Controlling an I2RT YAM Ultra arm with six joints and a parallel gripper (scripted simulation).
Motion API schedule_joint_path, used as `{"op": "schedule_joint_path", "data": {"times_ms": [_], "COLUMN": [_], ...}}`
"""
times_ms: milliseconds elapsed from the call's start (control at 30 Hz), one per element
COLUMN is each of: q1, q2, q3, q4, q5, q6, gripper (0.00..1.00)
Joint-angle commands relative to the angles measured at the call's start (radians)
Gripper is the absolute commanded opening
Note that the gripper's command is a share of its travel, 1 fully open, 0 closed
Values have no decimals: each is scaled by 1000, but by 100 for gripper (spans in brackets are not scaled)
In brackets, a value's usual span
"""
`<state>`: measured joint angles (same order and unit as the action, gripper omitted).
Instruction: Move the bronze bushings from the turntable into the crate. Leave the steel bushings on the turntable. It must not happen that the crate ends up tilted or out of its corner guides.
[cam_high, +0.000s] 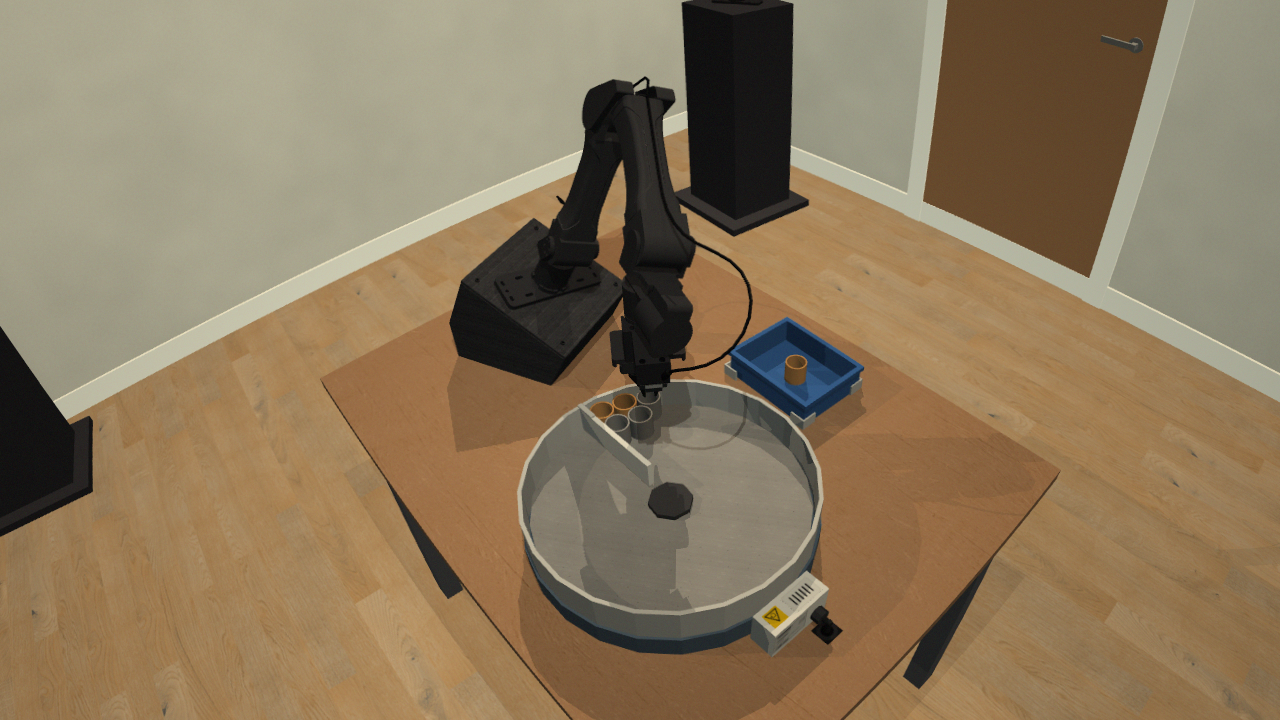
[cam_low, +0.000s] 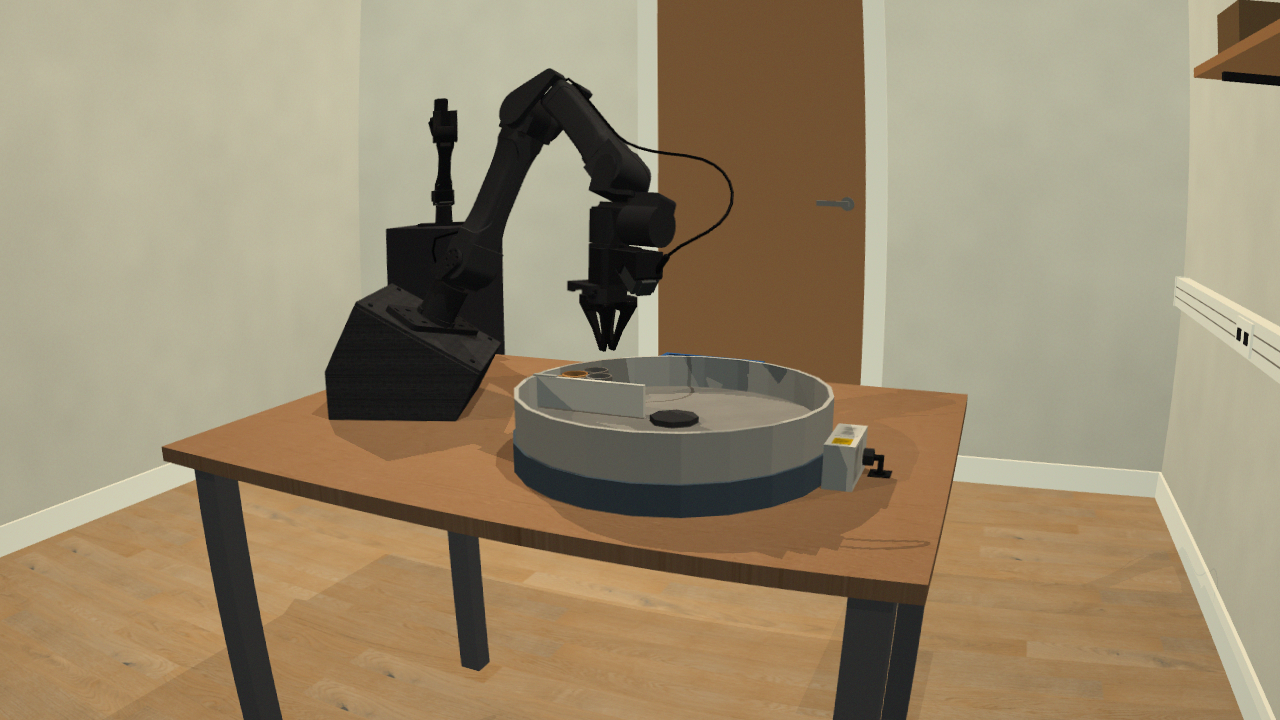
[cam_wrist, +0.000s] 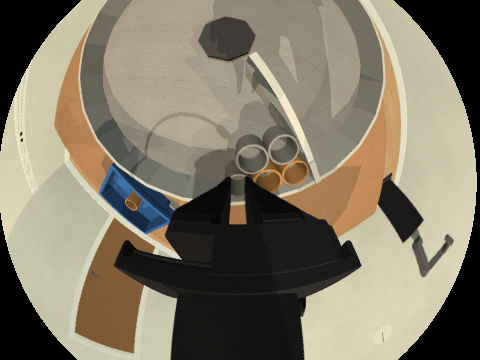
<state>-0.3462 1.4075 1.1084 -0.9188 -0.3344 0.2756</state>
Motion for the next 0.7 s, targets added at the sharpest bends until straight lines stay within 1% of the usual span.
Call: {"op": "schedule_joint_path", "data": {"times_ms": [0,133,667], "q1": [-30,-43,-45], "q2": [-31,-4,-2], "q3": [29,30,31], "q4": [2,2,1], "q5": [-29,-36,-37], "q6": [-40,-48,-49], "gripper": [15,15,15]}}
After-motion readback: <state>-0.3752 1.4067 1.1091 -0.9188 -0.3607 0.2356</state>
